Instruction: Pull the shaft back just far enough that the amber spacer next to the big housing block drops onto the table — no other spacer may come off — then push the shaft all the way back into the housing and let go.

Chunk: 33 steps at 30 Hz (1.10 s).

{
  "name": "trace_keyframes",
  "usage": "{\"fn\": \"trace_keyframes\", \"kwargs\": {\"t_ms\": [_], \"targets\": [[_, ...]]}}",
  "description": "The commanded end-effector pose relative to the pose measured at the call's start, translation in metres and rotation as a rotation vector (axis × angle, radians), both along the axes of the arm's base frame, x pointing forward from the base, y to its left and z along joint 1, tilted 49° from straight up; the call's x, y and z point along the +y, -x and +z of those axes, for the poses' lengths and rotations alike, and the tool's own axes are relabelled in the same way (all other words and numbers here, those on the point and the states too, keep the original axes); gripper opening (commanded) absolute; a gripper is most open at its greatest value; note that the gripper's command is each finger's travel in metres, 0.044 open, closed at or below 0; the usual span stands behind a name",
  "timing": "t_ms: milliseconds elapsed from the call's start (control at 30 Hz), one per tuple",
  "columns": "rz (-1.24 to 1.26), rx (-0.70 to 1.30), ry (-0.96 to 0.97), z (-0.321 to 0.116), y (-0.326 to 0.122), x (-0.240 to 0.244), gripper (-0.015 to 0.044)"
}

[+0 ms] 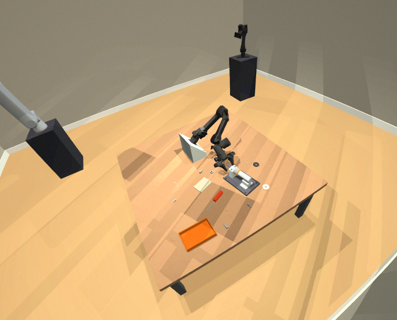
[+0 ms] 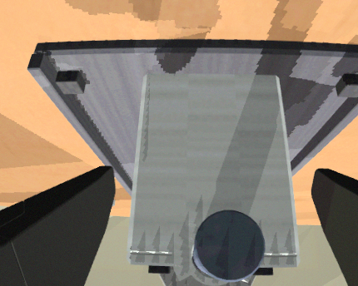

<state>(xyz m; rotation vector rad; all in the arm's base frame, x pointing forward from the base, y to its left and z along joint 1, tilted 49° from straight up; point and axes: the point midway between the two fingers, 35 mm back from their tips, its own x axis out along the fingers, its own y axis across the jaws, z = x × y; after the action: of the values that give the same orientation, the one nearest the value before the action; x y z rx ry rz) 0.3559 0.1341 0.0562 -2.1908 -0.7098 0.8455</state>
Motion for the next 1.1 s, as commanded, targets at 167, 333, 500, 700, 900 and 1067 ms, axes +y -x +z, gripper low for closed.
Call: {"fn": "trace_keyframes", "kwargs": {"t_ms": [167, 333, 500, 700, 900, 1067], "targets": [[0.0, 0.001, 0.0, -0.0002, 0.0003, -0.0001, 0.0125], [0.0, 0.001, 0.0, -0.0002, 0.0003, -0.0001, 0.0033], [-0.004, 0.002, -0.002, -0.0003, 0.0011, -0.0003, 0.0], [-0.004, 0.002, -0.002, -0.0008, 0.0043, -0.0009, 0.0], [-0.004, 0.002, -0.002, -0.0014, 0.0076, -0.0016, 0.0], [-0.004, 0.003, -0.002, -0.0018, 0.0102, -0.0021, 0.0]]}}
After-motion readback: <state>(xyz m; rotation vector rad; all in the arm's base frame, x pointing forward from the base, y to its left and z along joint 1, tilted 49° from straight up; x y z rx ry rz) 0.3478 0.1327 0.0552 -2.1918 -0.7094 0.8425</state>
